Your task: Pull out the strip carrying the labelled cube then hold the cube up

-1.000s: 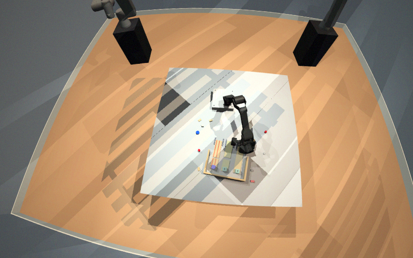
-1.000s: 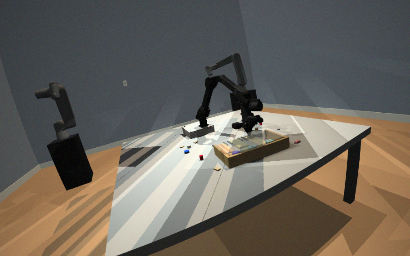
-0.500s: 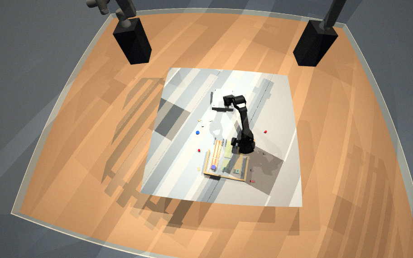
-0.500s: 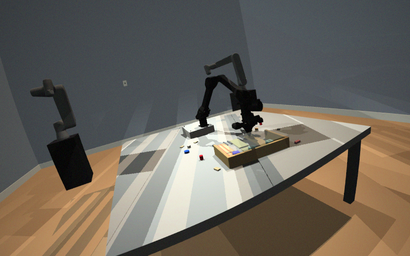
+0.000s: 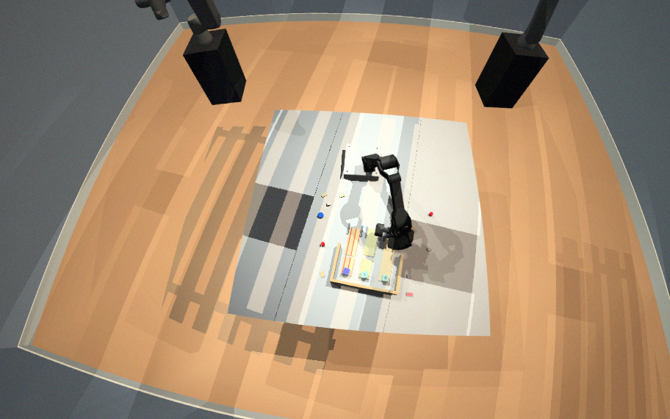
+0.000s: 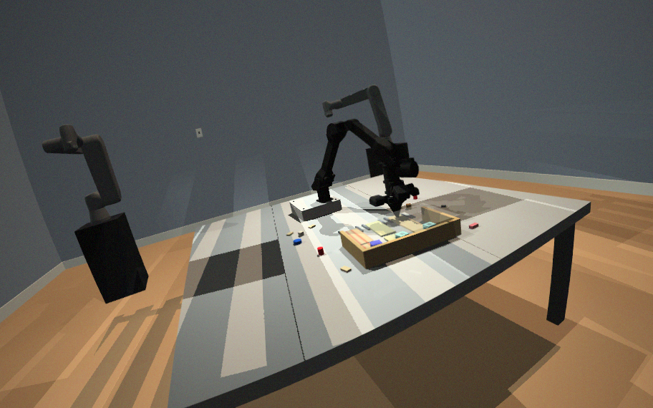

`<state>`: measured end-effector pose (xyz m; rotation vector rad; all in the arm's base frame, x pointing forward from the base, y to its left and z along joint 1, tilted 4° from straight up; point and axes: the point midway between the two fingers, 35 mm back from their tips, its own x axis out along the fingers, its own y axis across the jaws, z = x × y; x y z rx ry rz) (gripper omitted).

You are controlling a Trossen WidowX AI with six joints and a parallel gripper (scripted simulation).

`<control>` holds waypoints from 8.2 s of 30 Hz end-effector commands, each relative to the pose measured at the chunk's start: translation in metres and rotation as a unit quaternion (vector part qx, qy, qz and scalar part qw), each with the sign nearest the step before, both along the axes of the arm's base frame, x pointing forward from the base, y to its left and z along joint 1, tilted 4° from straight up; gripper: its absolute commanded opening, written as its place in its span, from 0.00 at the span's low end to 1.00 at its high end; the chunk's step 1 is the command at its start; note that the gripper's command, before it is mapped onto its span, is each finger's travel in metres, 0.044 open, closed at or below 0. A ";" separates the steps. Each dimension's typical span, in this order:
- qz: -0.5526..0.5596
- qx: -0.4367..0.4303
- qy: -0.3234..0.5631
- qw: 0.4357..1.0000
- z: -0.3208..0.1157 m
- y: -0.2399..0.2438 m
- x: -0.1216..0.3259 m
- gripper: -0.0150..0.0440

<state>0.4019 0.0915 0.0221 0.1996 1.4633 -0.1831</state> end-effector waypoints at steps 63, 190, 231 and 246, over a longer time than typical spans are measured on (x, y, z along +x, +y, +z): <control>-0.002 -0.002 0.002 1.000 -0.011 0.008 -0.028 0.25; -0.002 0.000 0.008 1.000 -0.026 0.042 -0.171 0.25; 0.019 -0.003 0.002 1.000 0.055 0.015 -0.041 1.00; 0.019 -0.004 0.000 1.000 0.067 -0.006 0.024 1.00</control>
